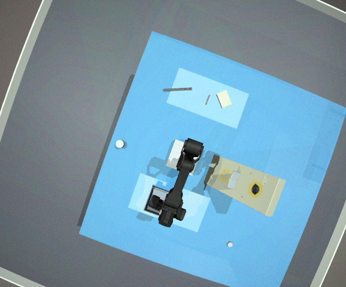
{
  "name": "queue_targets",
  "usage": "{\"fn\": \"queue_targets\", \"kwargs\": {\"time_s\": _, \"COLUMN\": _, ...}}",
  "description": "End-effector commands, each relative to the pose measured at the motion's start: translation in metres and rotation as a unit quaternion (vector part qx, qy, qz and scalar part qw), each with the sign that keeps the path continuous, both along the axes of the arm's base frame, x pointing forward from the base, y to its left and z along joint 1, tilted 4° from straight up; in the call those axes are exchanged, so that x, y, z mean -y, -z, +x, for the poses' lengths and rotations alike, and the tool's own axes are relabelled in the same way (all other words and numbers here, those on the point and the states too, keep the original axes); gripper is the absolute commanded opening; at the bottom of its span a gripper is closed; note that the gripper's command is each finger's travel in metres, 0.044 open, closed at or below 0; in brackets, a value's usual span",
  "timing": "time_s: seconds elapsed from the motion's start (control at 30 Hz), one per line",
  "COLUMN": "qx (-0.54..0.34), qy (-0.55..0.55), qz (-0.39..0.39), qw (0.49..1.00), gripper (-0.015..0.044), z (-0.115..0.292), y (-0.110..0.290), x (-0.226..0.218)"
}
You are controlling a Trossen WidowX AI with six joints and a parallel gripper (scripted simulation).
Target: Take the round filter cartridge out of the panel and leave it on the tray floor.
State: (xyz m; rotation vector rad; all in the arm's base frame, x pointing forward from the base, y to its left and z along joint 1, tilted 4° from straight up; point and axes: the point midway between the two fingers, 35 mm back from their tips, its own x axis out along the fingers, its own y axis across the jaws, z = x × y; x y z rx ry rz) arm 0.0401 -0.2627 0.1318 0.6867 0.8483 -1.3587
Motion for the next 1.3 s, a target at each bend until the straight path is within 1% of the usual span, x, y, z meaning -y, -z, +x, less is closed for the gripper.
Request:
{"fn": "queue_targets", "kwargs": {"time_s": 0.0, "qx": 0.002, "qy": 0.033, "qz": -0.007, "qw": 0.999, "gripper": 0.0000, "z": -0.020, "y": 0.013, "x": 0.001}}
{"fn": "queue_targets", "kwargs": {"time_s": 0.1, "qx": 0.002, "qy": 0.051, "qz": -0.009, "qw": 0.999, "gripper": 0.0000, "z": -0.030, "y": 0.020, "x": -0.001}}
{"fn": "queue_targets", "kwargs": {"time_s": 0.27, "qx": 0.002, "qy": 0.052, "qz": -0.009, "qw": 0.999, "gripper": 0.0000, "z": -0.031, "y": 0.024, "x": 0.000}}
{"fn": "queue_targets", "kwargs": {"time_s": 0.73, "qx": 0.002, "qy": 0.052, "qz": -0.008, "qw": 0.999, "gripper": 0.0000, "z": -0.035, "y": 0.089, "x": 0.005}}
{"fn": "queue_targets", "kwargs": {"time_s": 0.9, "qx": 0.002, "qy": 0.052, "qz": -0.008, "qw": 0.999, "gripper": 0.0000, "z": -0.035, "y": 0.096, "x": 0.004}}
{"fn": "queue_targets", "kwargs": {"time_s": 1.27, "qx": 0.001, "qy": 0.055, "qz": -0.001, "qw": 0.999, "gripper": 0.0289, "z": -0.035, "y": 0.093, "x": 0.002}}
